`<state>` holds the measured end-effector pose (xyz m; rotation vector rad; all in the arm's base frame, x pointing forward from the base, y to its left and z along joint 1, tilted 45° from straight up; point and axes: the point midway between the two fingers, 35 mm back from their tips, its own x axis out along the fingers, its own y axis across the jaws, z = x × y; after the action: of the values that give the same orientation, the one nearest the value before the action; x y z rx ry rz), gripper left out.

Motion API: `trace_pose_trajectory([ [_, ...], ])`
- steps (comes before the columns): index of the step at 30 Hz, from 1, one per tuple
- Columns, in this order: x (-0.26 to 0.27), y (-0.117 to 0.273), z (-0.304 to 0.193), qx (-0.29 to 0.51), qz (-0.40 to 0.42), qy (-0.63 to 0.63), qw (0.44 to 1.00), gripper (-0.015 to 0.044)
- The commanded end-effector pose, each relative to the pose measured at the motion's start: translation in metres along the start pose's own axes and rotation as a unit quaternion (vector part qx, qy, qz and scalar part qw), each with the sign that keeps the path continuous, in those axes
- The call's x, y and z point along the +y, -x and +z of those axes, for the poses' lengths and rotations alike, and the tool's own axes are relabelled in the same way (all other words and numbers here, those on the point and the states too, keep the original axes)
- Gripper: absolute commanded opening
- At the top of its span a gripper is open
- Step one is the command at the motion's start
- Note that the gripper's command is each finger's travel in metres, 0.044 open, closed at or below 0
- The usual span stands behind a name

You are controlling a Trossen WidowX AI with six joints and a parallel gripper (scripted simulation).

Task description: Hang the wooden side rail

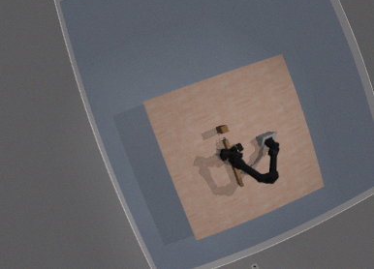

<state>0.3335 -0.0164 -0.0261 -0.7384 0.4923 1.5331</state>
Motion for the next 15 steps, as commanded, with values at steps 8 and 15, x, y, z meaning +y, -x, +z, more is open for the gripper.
trace_pose_trajectory([
  [8,0.001,0.0022,-0.0047,0.004,-0.004,0.002,1.0,0.0],
  [15,0.0019,0.0028,-0.0054,0.004,-0.004,0.002,1.0,0.0],
])
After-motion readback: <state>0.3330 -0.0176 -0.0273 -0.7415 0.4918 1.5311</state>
